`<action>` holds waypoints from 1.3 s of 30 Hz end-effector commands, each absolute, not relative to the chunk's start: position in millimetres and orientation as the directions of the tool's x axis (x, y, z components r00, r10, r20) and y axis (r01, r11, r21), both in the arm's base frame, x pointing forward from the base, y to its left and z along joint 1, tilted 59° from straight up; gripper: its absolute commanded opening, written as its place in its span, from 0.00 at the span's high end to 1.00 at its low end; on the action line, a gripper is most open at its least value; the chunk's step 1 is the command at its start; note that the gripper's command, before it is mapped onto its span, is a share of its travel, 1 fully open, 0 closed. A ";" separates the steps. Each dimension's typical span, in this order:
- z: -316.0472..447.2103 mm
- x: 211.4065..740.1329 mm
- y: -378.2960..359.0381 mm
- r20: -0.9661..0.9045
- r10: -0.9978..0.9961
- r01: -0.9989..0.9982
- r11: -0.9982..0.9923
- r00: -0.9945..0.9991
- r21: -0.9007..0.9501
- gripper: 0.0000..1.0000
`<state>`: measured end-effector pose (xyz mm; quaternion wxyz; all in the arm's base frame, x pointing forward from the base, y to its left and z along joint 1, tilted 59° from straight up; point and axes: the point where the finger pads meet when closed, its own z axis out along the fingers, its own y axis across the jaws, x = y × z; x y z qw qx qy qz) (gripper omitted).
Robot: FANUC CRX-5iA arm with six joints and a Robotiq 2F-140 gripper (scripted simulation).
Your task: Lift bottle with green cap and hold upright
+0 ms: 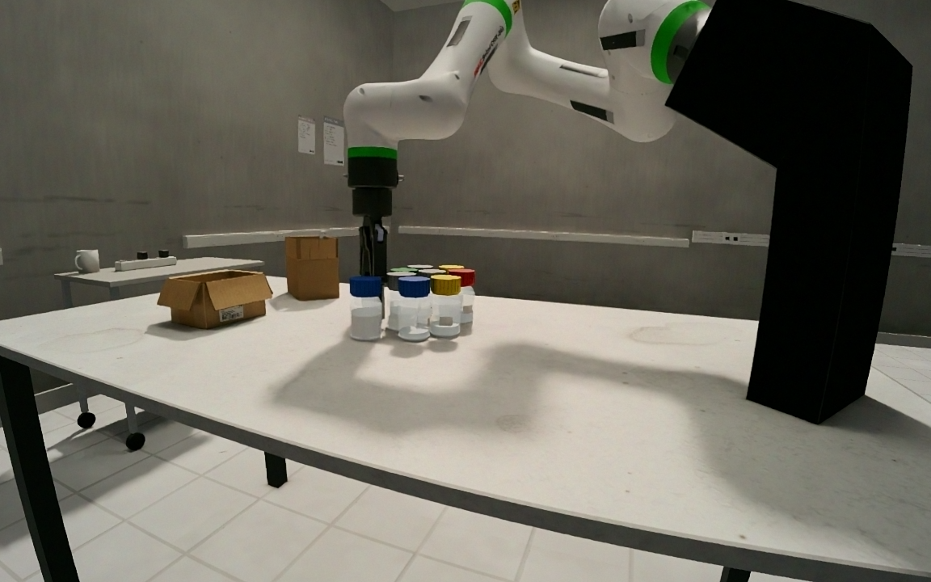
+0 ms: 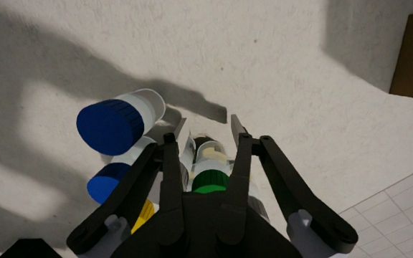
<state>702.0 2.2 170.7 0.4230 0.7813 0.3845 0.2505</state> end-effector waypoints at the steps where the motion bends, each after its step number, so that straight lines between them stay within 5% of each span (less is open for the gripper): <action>1: 171.0 699.2 -1.2 0.067 0.813 0.389 -0.346 0.578 0.854 0.49; 39: 168.5 678.2 -30.4 0.067 0.813 0.389 -0.346 0.578 0.854 0.49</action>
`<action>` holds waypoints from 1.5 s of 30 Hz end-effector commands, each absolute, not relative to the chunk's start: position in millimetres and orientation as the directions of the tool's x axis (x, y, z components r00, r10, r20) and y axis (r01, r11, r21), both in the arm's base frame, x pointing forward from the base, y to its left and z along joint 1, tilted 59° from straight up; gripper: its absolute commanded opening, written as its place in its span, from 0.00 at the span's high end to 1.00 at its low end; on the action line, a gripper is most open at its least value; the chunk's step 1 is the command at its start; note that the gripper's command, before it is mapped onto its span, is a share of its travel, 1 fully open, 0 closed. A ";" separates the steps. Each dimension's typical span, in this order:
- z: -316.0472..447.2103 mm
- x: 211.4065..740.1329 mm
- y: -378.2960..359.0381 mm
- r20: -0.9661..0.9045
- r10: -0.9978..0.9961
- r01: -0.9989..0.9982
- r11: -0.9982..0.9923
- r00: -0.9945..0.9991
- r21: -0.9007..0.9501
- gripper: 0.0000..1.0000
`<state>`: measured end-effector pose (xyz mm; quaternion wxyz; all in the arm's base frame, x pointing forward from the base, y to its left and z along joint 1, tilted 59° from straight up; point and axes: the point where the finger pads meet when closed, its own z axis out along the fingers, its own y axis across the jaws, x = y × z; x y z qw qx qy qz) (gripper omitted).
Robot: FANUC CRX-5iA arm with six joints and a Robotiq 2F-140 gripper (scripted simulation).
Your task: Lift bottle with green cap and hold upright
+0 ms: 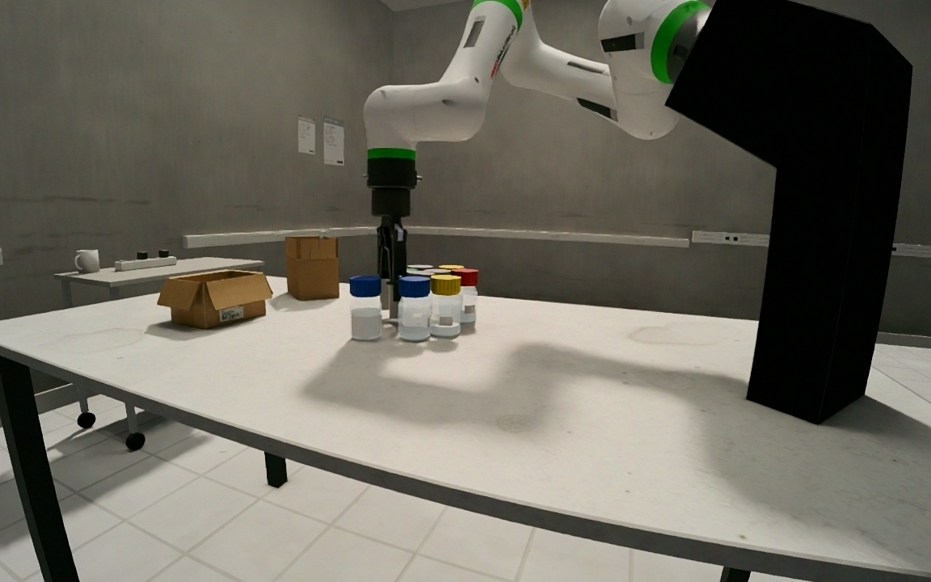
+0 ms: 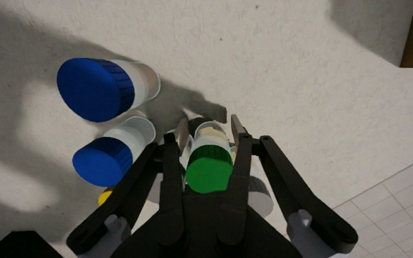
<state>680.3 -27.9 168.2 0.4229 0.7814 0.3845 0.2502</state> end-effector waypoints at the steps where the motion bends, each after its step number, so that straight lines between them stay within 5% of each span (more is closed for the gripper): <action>1: 168.5 678.2 -30.4 0.067 0.813 0.389 -0.346 0.578 0.854 0.49; 45: 172.1 657.3 -44.7 0.066 0.813 0.389 -0.346 0.578 0.854 0.49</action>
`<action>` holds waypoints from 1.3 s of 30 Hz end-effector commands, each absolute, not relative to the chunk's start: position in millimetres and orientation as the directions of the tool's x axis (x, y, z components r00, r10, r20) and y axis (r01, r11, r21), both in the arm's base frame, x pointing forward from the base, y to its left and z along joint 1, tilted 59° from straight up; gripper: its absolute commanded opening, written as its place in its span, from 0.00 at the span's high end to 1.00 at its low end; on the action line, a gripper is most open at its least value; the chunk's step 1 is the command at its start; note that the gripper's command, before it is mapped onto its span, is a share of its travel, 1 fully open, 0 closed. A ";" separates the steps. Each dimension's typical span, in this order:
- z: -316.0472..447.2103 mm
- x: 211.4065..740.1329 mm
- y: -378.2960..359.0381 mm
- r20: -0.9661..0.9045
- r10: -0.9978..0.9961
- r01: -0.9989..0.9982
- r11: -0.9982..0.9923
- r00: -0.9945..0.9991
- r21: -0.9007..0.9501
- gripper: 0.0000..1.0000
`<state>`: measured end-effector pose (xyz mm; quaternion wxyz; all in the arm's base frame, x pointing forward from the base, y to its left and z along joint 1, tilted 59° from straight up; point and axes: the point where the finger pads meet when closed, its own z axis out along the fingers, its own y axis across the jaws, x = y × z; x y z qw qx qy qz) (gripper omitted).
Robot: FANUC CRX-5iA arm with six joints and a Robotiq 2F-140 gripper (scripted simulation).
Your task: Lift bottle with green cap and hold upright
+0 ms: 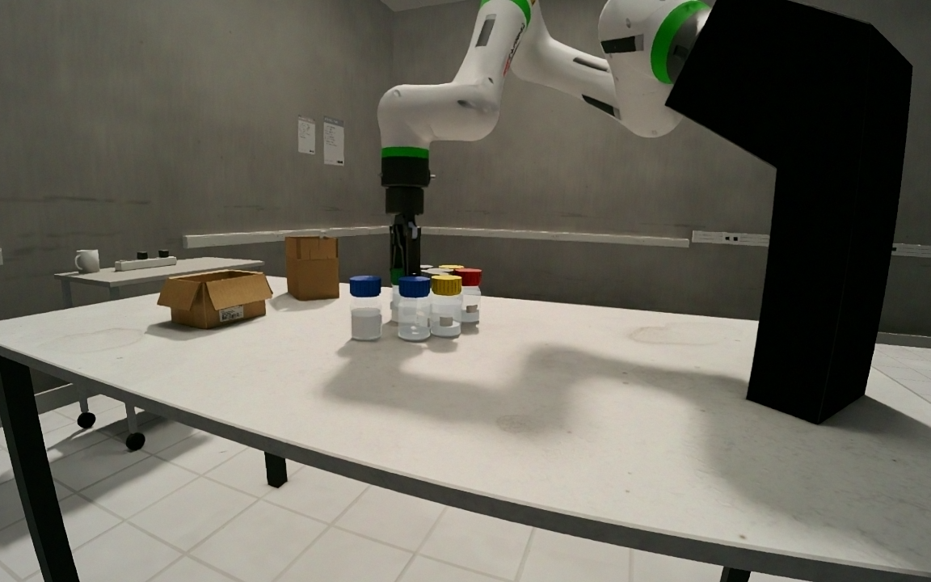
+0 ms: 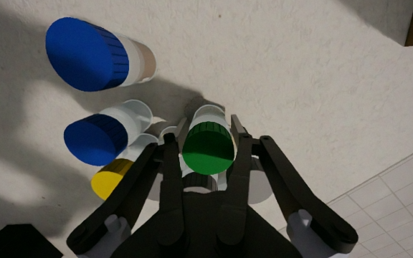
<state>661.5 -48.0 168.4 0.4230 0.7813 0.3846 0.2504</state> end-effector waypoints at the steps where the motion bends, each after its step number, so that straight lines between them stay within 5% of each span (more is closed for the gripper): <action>1: 173.3 655.5 -43.5 0.066 0.813 0.389 -0.346 0.578 0.854 0.49; 30: 191.3 630.7 -27.2 0.066 0.813 0.389 -0.346 0.578 0.854 0.49; 31: 191.2 630.9 -27.3 0.067 0.813 0.389 -0.346 0.578 0.854 0.90; 39: 191.2 630.9 -27.3 0.067 0.813 0.389 -0.346 0.578 0.854 0.90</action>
